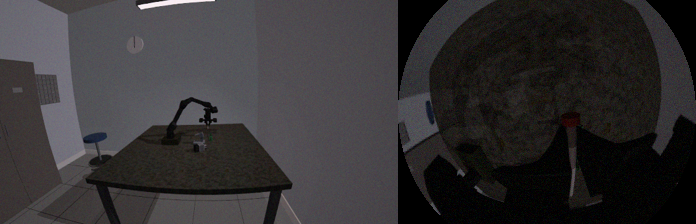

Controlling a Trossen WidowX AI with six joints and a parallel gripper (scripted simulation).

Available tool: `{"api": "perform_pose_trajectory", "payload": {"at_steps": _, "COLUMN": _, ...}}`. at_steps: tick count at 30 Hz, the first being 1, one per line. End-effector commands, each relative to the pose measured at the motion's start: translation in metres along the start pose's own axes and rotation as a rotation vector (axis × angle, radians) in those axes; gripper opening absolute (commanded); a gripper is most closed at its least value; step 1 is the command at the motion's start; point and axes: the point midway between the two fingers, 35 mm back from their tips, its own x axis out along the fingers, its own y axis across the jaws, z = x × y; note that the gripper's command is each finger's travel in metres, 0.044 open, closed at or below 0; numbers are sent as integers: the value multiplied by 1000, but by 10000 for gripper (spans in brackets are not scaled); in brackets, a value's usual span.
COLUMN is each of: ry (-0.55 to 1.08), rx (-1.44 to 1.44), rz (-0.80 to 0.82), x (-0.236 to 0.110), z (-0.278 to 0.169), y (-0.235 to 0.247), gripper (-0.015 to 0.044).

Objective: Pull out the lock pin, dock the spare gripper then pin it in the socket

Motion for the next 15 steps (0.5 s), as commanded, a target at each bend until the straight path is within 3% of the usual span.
{"api": "perform_pose_trajectory", "payload": {"at_steps": 1, "ry": 0, "rx": 1, "rz": 3, "x": 1, "z": 4, "y": -11, "gripper": 0}}
{"api": "perform_pose_trajectory", "payload": {"at_steps": 15, "ry": 0, "rx": 5, "rz": -2, "x": 9, "z": 8, "y": -26, "gripper": 0}}
